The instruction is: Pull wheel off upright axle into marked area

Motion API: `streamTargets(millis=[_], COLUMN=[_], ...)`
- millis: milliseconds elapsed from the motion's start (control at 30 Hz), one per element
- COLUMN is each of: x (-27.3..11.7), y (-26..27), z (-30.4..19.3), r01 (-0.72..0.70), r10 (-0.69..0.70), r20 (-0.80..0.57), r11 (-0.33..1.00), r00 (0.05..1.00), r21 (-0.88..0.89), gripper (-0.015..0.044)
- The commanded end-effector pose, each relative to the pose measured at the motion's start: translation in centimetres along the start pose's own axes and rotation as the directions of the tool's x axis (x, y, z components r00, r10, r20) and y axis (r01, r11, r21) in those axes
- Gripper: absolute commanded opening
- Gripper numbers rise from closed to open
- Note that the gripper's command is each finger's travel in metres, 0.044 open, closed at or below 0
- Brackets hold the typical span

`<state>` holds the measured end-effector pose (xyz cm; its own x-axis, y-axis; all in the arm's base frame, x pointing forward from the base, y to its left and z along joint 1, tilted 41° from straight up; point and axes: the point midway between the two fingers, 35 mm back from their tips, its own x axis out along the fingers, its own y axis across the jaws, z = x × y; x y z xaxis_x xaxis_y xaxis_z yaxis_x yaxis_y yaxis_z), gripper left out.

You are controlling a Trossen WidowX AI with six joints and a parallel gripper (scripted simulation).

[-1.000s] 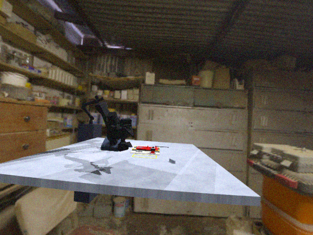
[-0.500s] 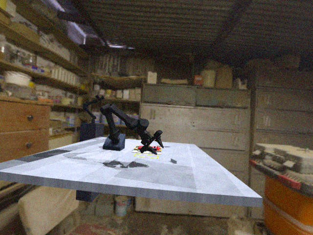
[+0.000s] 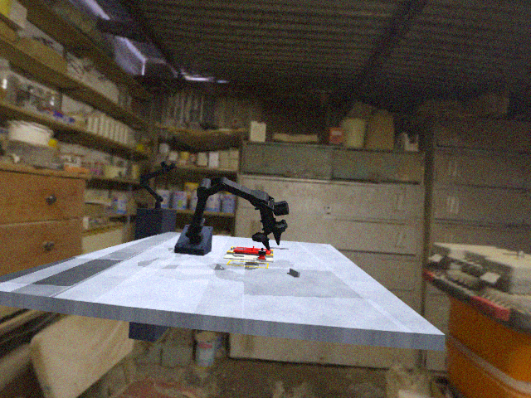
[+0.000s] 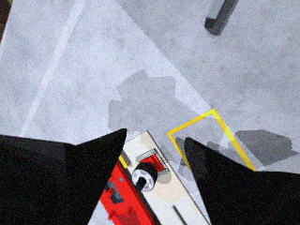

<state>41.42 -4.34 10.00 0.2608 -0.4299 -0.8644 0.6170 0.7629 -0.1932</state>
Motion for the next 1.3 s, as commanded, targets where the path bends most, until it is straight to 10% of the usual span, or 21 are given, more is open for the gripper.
streamTargets(millis=[0, 200, 1267], x=[-0.5, -2.0, 4.5], y=[2.2, 4.2, 1.3], z=[-4.3, -9.0, -9.8], r01=[0.126, 0.23, 0.229], r10=[-0.153, -0.343, -0.344], r20=[-0.057, -0.022, -0.026], r11=[0.935, 0.673, 0.677], r00=[0.987, 0.939, 0.939], r21=[-0.333, -0.703, -0.699], gripper=[0.03, 0.03, 0.0274])
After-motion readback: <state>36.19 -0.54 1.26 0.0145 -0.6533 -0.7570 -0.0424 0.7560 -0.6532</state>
